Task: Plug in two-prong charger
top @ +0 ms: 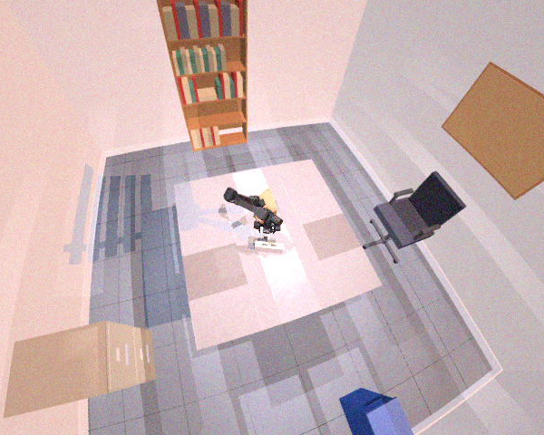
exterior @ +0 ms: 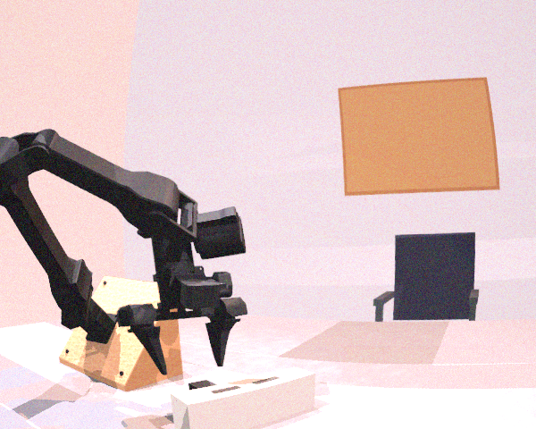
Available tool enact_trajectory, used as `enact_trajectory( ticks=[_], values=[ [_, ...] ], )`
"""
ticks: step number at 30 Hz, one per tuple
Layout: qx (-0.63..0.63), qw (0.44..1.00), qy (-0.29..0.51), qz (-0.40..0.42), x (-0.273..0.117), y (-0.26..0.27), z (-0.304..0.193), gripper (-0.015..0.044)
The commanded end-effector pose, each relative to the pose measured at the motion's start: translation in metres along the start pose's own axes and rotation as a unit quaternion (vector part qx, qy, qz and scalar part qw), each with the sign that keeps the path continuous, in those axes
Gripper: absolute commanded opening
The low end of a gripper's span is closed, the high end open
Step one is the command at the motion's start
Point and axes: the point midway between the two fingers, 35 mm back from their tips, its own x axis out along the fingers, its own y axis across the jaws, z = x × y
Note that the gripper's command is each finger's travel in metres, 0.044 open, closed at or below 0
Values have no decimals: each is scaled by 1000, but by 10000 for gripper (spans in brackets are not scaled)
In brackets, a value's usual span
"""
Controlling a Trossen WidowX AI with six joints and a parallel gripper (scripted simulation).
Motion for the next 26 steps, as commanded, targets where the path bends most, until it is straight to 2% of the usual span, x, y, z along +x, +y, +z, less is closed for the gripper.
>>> enact_trajectory(
  ticks=[1,26],
  values=[
    [7,991,-137,4,-35,-1,11,440],
    [8,990,-144,4,-37,-1,12,440]
  ],
)
